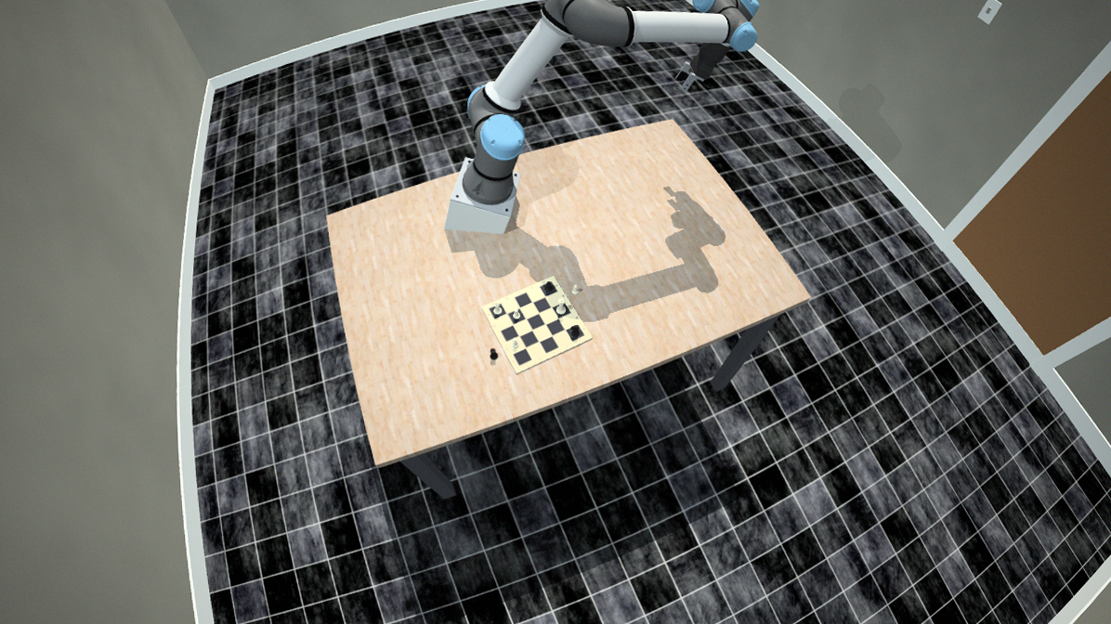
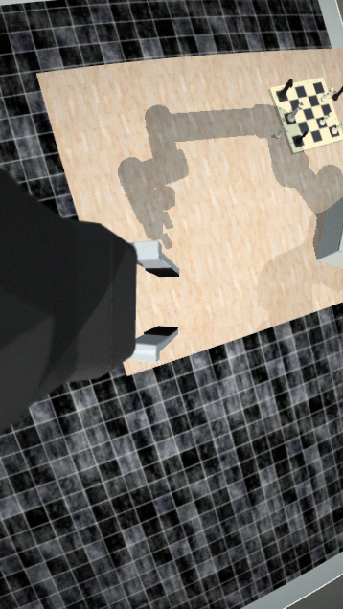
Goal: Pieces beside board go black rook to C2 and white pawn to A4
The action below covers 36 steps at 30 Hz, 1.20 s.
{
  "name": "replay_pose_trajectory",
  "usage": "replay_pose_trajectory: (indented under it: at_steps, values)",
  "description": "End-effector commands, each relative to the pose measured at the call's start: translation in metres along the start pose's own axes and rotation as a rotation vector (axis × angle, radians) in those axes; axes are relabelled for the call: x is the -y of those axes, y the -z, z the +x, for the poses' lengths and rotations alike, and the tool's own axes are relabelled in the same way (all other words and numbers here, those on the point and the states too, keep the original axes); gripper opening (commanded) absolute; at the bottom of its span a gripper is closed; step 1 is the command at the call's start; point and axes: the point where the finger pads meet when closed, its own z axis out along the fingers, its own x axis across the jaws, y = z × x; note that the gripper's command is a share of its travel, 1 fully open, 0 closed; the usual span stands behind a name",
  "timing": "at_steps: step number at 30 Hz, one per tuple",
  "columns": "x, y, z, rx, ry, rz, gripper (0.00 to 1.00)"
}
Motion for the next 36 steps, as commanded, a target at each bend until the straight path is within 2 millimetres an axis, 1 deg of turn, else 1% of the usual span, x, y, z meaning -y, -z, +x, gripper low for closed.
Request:
replay_pose_trajectory:
  at_steps: [1, 5, 9, 13, 16, 18, 21, 24, 25, 28, 29, 32, 35, 36]
  values:
    - [-0.006, -0.002, -0.009, 0.001, -0.011, 0.008, 1.0]
    - [-0.019, -0.008, -0.027, 0.002, -0.033, 0.03, 1.0]
    - [-0.036, -0.016, -0.055, 0.003, -0.065, 0.059, 1.0]
    - [-0.055, -0.028, -0.091, 0.001, -0.105, 0.098, 1.0]
    - [-0.07, -0.039, -0.125, -0.004, -0.14, 0.133, 1.0]
    - [-0.07, -0.039, -0.125, -0.004, -0.14, 0.133, 1.0]
    - [-0.083, -0.052, -0.164, -0.012, -0.18, 0.171, 1.0]
    - [-0.095, -0.066, -0.208, -0.024, -0.223, 0.214, 1.0]
    - [-0.095, -0.066, -0.208, -0.024, -0.223, 0.214, 1.0]
    - [-0.103, -0.083, -0.257, -0.042, -0.269, 0.26, 1.0]
    - [-0.103, -0.083, -0.257, -0.042, -0.269, 0.26, 1.0]
    - [-0.106, -0.102, -0.31, -0.065, -0.317, 0.307, 1.0]
    - [-0.106, -0.102, -0.31, -0.065, -0.317, 0.307, 1.0]
    - [-0.106, -0.108, -0.328, -0.074, -0.333, 0.323, 1.0]
